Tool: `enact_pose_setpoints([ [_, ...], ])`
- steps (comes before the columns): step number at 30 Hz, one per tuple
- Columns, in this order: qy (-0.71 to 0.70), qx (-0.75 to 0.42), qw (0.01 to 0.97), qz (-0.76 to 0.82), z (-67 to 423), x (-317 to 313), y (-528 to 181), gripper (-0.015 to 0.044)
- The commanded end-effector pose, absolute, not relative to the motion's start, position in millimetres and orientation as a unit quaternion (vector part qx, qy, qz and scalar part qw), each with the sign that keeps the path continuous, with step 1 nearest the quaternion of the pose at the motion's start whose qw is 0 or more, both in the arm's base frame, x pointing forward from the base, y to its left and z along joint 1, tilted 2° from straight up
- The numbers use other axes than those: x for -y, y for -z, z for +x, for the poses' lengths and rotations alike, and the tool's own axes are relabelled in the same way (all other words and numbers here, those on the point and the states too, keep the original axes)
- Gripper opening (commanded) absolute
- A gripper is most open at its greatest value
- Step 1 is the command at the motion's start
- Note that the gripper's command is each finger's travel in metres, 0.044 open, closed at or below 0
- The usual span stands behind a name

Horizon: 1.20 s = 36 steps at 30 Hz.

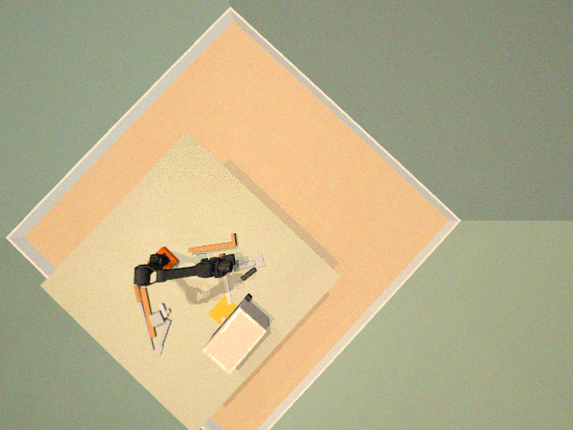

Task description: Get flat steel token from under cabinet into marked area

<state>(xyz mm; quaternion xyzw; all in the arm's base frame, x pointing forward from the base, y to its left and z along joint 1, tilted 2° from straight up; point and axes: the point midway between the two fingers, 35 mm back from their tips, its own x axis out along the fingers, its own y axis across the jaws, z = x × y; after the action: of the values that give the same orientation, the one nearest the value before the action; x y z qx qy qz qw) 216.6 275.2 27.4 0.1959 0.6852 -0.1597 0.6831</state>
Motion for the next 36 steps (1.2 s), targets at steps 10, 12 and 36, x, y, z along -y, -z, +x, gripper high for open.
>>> enact_pose_setpoints([
  [10,0.157,-0.683,0.685,0.197,235,-268,-29,0.0],
  [12,0.157,-0.683,0.685,0.197,236,-267,-29,0.0],
  [36,0.159,-0.683,0.685,0.199,234,-267,-27,0.027],
])
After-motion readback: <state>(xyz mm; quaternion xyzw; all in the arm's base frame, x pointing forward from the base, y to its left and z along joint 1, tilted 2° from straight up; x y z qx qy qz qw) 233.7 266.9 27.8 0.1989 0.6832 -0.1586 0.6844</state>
